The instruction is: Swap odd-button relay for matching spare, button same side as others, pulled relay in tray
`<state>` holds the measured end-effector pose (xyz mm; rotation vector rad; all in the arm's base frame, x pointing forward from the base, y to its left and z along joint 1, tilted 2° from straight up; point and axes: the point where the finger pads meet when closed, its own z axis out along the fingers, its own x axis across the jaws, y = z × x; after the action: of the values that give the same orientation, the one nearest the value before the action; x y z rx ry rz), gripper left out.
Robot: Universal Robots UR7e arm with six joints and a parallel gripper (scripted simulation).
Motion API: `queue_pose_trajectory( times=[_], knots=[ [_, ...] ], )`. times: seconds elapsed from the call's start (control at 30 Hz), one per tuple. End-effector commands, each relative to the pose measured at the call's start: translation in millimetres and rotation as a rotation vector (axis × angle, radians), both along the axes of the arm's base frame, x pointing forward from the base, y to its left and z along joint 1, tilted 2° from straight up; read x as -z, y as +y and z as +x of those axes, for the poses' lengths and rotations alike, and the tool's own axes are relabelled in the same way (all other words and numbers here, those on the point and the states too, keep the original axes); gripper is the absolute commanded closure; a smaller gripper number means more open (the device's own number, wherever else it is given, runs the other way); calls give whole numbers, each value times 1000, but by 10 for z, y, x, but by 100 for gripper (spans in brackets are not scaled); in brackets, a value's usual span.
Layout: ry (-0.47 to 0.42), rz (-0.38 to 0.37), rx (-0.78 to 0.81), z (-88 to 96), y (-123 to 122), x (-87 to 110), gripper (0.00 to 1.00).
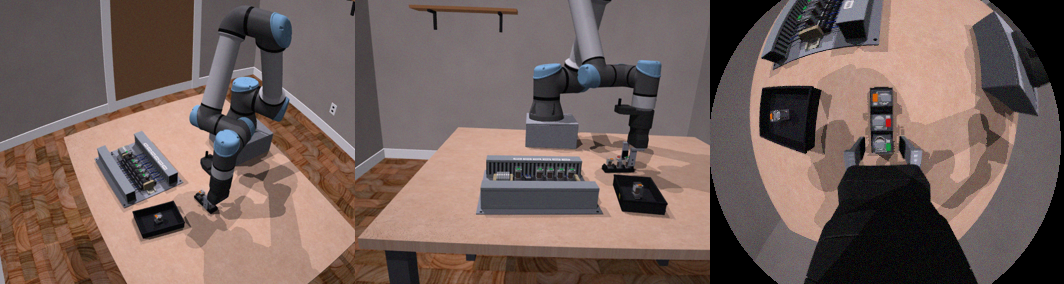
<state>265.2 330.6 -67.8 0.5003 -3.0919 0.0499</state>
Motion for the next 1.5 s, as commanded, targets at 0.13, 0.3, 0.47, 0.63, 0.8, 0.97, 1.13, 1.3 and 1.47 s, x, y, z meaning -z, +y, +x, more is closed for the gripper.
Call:
queue_pose_trajectory(
  times=[0.13, 0.3, 0.47, 0.63, 0.8, 0.97, 1.13, 1.3, 1.47],
  knots=[
    [-1, 1, 0, 4, 1, 69, 0],
    [-1, 1, 0, 4, 0, 117, 0],
    [-1, 1, 0, 4, 0, 117, 0],
    [-1, 1, 0, 3, -1, 115, 100],
    [-1, 1, 0, 3, -1, 115, 100],
    [-1, 1, 0, 3, -1, 115, 100],
    [-1, 1, 0, 3, -1, 115, 100],
    [-1, 1, 0, 3, -1, 115, 100],
    [-1, 1, 0, 3, -1, 115, 100]
  ],
)
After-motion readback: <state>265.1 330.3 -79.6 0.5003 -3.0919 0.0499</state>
